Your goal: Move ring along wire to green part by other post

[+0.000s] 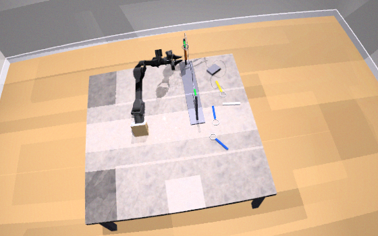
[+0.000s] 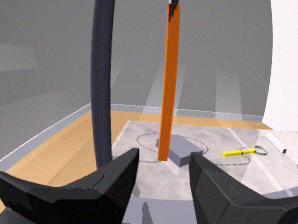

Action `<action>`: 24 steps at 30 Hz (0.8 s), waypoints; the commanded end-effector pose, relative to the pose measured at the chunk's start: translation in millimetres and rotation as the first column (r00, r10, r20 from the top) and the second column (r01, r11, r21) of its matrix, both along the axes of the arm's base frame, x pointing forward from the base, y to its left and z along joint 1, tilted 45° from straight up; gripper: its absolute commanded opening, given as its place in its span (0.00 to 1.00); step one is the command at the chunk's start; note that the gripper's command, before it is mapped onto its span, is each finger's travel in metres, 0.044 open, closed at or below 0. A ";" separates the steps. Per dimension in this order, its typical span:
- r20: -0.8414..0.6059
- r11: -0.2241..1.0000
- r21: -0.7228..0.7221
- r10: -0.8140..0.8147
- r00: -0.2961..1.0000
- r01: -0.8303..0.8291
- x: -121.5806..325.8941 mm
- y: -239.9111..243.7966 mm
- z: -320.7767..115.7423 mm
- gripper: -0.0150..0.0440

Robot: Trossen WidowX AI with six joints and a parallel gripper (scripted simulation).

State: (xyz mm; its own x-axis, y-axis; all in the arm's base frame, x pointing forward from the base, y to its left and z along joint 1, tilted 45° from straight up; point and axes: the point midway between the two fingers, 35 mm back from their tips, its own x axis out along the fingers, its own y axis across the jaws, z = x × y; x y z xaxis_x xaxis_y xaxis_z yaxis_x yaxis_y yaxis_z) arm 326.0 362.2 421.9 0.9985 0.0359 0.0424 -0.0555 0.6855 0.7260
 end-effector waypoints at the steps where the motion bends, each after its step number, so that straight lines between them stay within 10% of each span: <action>1: 0.003 1.000 0.008 0.005 1.000 -0.005 7.0 1.5 2.7 0.53; 24: 0.006 1.000 0.007 0.005 1.000 -0.005 42.9 2.8 4.8 0.53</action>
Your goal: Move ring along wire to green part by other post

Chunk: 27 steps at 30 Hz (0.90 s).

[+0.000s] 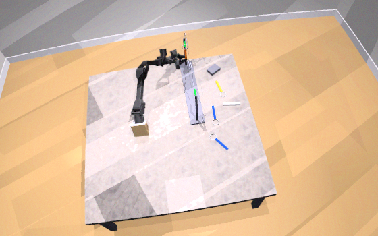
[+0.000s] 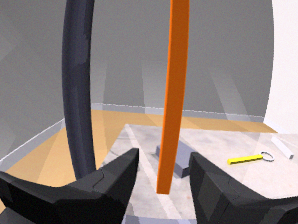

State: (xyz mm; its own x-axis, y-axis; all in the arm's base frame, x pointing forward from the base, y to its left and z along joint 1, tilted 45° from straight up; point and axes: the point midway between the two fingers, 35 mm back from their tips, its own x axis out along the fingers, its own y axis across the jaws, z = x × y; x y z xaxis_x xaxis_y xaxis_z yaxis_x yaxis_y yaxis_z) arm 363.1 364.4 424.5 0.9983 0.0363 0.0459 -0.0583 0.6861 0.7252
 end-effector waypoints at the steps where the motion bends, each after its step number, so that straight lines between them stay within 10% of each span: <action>1: 0.003 1.000 0.008 0.004 1.000 -0.004 7.4 0.6 2.2 0.53; 27: 0.004 1.000 0.007 0.004 1.000 -0.004 20.9 -0.1 2.4 0.53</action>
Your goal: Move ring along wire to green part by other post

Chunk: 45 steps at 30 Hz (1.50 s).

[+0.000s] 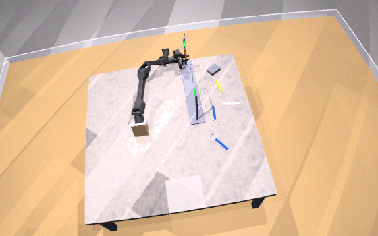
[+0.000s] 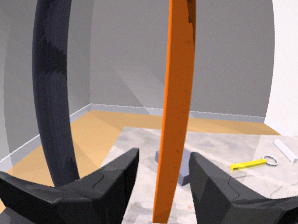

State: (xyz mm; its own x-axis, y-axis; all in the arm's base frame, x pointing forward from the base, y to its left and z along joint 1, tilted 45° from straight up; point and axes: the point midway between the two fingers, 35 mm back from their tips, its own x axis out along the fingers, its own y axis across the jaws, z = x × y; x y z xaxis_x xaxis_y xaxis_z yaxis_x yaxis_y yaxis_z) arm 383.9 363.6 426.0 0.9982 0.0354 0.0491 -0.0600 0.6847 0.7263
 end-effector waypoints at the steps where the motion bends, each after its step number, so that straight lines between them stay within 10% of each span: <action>1: 0.001 1.000 0.005 0.005 1.000 -0.005 0.0 0.7 0.9 0.53; 14: 0.001 1.000 0.005 0.005 1.000 -0.005 0.0 0.7 0.9 0.53; 26: 0.001 1.000 0.001 0.001 1.000 -0.001 0.0 0.1 0.4 0.00; 45: -0.002 1.000 0.005 -0.002 1.000 0.002 0.0 -12.3 9.3 0.00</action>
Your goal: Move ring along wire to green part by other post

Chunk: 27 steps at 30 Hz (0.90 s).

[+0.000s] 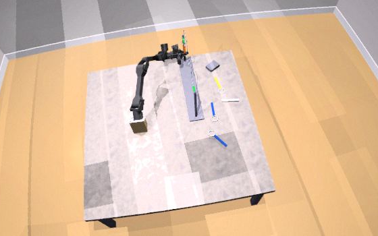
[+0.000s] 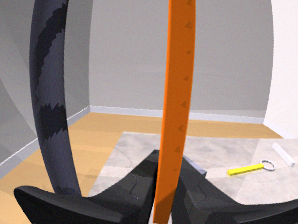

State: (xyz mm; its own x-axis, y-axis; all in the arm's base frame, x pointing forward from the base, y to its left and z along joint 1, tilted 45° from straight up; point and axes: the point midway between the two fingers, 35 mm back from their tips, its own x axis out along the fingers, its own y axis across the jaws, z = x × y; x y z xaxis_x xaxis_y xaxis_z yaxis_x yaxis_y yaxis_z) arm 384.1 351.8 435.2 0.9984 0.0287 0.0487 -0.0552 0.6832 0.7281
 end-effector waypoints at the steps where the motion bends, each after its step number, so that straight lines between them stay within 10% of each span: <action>1: -0.002 1.000 0.002 0.005 1.000 -0.005 -0.2 -0.4 0.2 0.00; 27: -0.099 0.994 -0.002 0.108 0.989 -0.109 -16.9 -7.9 -5.0 0.00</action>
